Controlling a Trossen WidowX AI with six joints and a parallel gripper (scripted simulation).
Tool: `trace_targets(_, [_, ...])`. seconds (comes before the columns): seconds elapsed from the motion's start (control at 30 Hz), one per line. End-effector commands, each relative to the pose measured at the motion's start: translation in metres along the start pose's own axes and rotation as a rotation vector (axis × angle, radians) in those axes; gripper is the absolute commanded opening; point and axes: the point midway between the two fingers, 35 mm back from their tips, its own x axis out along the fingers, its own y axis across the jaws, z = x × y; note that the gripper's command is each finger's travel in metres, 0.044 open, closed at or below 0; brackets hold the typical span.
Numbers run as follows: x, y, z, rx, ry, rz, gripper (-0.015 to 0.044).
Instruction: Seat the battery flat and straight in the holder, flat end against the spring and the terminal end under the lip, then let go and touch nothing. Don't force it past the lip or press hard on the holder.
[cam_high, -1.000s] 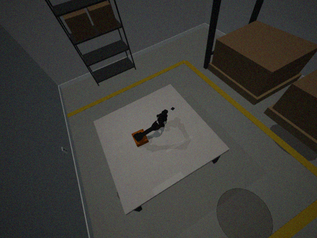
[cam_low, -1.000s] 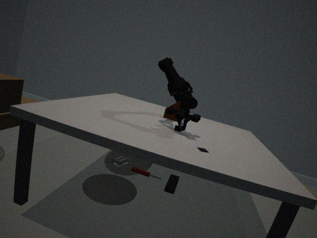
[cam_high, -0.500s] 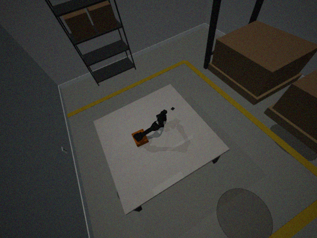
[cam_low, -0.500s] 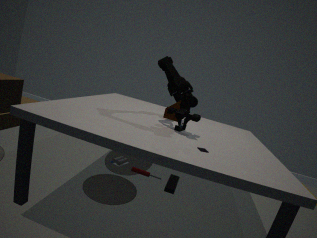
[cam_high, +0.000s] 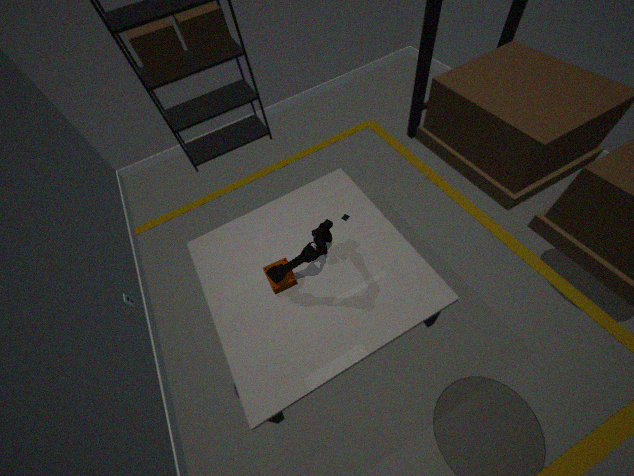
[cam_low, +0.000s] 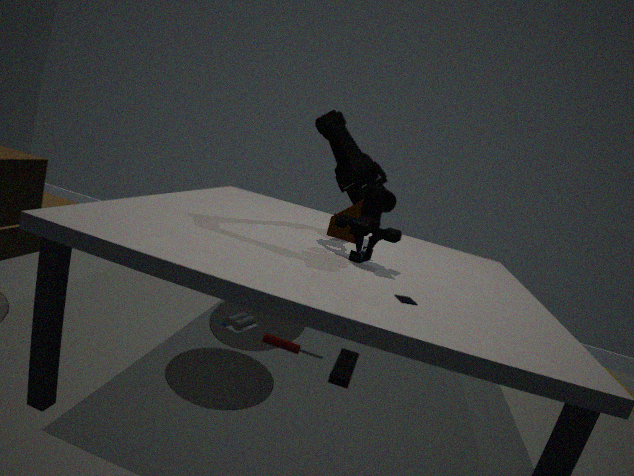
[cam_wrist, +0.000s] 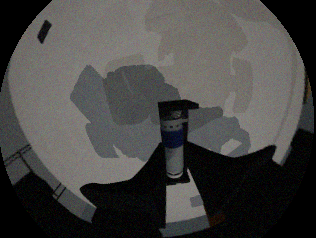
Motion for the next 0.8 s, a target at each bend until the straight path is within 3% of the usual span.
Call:
trace_targets(0.0, [0.0033,-0.0026,0.0014,0.009,-0.021,-0.003,0.0069])
trace_targets(0.77, [0.0040,-0.0032,-0.0024,0.008,-0.132,0.002,0.0069])
